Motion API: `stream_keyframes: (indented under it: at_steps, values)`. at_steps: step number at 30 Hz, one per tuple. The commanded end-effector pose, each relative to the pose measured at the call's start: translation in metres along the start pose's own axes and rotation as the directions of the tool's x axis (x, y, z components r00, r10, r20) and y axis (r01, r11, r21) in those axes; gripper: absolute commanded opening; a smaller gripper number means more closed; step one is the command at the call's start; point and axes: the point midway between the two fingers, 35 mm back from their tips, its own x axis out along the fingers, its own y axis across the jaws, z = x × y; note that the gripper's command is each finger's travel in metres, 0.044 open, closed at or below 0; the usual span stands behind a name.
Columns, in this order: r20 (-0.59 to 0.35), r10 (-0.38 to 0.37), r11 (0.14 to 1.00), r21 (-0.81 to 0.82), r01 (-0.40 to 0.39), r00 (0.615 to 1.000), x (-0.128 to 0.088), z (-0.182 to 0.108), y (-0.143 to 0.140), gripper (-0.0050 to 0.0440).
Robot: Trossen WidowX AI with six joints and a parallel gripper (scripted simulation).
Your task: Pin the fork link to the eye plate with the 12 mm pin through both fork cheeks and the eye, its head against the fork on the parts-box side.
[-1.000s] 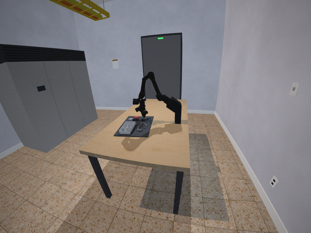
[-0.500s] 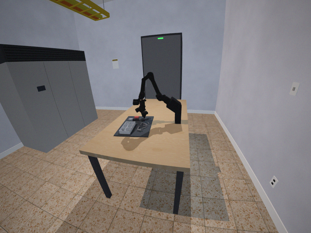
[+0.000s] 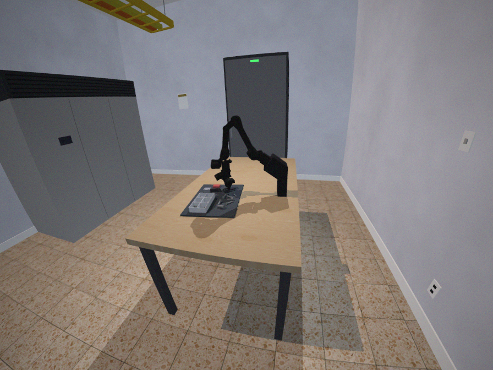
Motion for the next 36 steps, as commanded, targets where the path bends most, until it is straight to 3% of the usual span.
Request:
stream_keyframes:
  at_steps: [1,19,36]
  values:
    - [0.006,0.000,1.000,-0.001,0.000,1.000,0.005,0.001,-0.001,0.0250]
    - [0.010,-0.003,1.000,-0.001,0.003,1.000,0.020,0.003,-0.002,0.0250]
    - [0.013,-0.004,1.000,-0.001,0.004,1.000,0.021,0.004,-0.002,0.0250]
